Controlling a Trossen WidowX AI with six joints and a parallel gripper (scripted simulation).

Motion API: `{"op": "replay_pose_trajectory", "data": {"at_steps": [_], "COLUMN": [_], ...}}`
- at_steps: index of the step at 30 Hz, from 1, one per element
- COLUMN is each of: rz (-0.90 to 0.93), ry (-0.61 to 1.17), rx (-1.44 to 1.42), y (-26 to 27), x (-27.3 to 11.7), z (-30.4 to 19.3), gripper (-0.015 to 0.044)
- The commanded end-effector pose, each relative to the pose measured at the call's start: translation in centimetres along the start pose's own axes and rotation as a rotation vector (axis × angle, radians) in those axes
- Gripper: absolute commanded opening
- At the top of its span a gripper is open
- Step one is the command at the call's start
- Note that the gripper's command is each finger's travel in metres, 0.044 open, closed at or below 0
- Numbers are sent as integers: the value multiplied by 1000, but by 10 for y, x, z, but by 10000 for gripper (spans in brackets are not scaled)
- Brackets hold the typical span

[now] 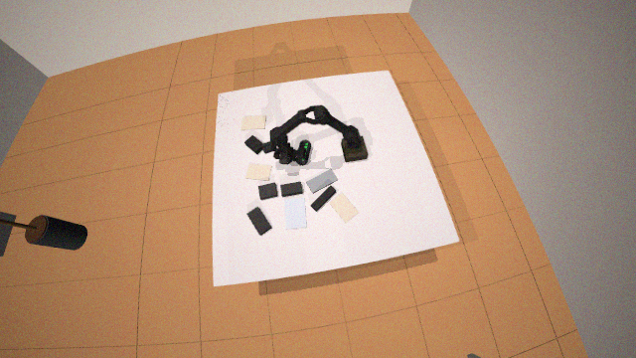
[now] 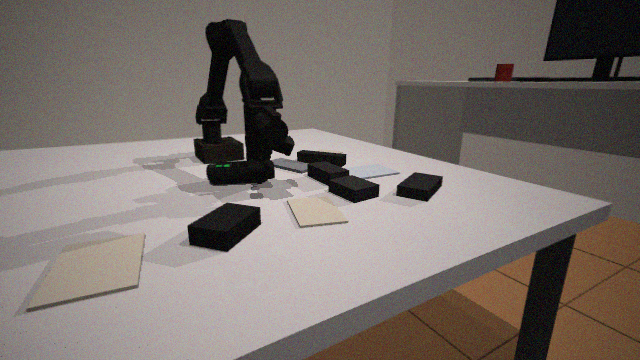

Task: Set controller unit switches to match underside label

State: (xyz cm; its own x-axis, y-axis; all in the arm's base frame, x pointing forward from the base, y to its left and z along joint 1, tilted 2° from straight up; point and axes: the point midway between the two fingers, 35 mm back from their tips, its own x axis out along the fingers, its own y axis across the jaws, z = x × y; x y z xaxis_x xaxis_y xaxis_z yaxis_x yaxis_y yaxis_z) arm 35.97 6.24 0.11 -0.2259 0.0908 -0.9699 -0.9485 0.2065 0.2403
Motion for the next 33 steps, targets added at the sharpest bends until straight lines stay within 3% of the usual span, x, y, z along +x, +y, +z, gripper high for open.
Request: {"op": "replay_pose_trajectory", "data": {"at_steps": [1,21,28,33], "rz": [4,5,2,-1], "ry": [2,2,2,2], "rx": [4,4,4,3], "y": [3,19,7,7], "x": [2,7,-51,-53], "z": [-1,1,-1,-1], "gripper": [0,0,0,0]}}
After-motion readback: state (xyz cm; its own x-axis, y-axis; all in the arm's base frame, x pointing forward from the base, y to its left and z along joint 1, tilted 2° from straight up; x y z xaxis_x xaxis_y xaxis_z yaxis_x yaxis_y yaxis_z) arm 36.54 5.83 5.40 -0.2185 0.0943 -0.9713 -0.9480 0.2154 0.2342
